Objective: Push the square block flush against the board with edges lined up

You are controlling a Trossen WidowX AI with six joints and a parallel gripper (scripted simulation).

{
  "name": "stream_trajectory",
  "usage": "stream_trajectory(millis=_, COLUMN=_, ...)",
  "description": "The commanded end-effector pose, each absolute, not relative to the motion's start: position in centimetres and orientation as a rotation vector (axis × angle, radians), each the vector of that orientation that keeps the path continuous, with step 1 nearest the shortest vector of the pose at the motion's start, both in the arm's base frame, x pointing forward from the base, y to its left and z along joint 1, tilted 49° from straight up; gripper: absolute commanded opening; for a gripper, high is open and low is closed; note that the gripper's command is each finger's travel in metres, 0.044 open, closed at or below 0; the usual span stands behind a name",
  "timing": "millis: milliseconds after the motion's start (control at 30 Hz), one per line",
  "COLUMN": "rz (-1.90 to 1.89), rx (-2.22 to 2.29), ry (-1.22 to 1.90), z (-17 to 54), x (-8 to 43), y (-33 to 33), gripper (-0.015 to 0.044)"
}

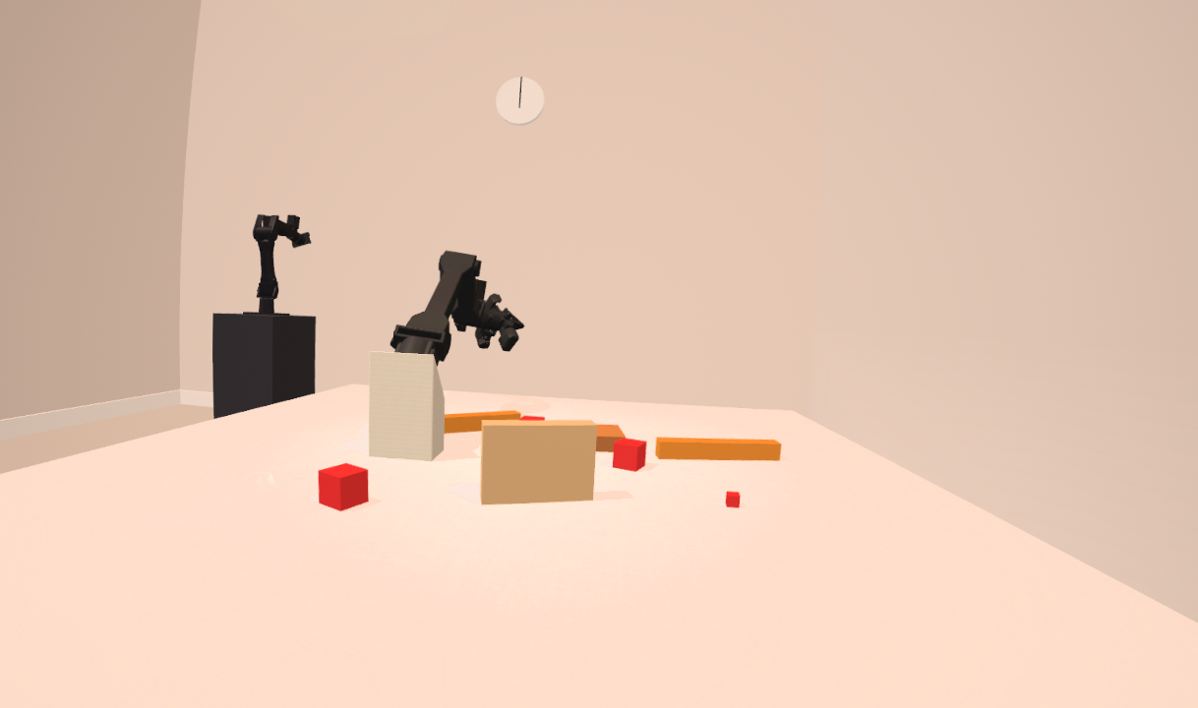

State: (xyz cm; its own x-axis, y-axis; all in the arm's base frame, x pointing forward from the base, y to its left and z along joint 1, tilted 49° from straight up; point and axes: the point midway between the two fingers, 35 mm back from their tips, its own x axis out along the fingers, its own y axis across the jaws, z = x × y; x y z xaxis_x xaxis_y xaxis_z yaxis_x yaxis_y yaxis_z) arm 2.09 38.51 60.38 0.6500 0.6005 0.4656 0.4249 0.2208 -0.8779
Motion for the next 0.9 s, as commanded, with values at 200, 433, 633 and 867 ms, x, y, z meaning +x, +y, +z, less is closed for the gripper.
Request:
stream_trajectory(millis=200, rz=0.147, rx=-1.440, ry=-0.920, z=58.4, x=5.6, y=41.1, gripper=0.0000)
stream_trajectory(millis=433, rz=0.153, rx=-1.467, ry=-0.899, z=56.8, x=8.5, y=42.6, gripper=0.0000)
stream_trajectory(millis=633, rz=0.172, rx=-1.497, ry=-0.878, z=55.1, x=10.9, y=43.9, gripper=0.0000)
stream_trajectory(millis=867, rz=0.189, rx=-1.537, ry=-0.838, z=53.0, x=14.4, y=44.9, gripper=0.0000)
